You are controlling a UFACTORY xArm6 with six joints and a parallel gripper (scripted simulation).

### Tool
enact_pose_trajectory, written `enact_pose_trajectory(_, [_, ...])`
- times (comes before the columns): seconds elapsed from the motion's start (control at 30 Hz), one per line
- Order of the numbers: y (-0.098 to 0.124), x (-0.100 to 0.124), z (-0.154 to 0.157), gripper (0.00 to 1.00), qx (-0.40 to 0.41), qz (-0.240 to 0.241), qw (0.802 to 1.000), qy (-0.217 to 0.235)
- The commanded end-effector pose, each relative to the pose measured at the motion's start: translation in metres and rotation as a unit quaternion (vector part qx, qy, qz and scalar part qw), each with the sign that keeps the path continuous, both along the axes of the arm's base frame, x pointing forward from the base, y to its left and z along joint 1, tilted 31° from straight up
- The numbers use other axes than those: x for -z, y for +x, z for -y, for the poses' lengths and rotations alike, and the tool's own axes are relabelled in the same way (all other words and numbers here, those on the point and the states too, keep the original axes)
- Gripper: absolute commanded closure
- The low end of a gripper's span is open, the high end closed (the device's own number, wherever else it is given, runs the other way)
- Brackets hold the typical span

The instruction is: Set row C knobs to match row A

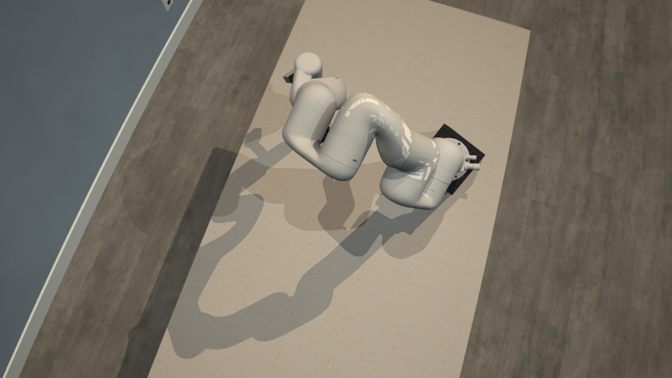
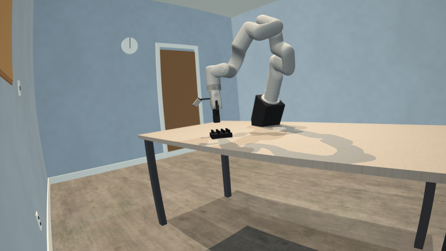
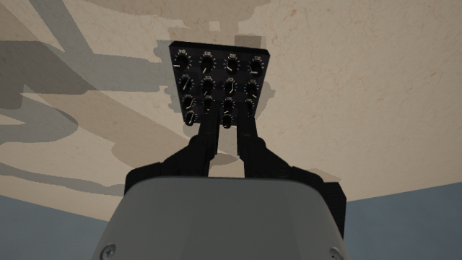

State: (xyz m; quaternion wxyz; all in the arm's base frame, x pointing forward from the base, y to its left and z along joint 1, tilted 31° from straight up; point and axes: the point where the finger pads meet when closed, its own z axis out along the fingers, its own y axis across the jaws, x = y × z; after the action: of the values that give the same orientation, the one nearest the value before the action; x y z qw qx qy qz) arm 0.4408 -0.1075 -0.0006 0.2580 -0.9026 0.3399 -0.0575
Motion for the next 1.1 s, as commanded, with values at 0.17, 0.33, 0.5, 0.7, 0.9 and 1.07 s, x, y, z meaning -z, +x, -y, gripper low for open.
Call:
enact_pose_trajectory(0.17, [0.003,0.006,-0.003,0.81,0.001,0.001,1.0,-0.001])
enact_pose_trajectory(0.33, [0.005,0.012,-0.006,0.81,0.001,0.001,1.0,-0.001])
enact_pose_trajectory(0.5, [0.007,0.018,-0.008,0.81,0.001,0.001,1.0,-0.001])
enact_pose_trajectory(0.7, [0.008,0.022,-0.01,0.81,0.001,0.001,1.0,-0.001])
enact_pose_trajectory(0.9, [0.009,0.027,-0.013,0.81,0.001,0.001,1.0,-0.001])
enact_pose_trajectory(1.07, [0.01,0.029,-0.014,0.81,0.001,0.001,1.0,-0.001])
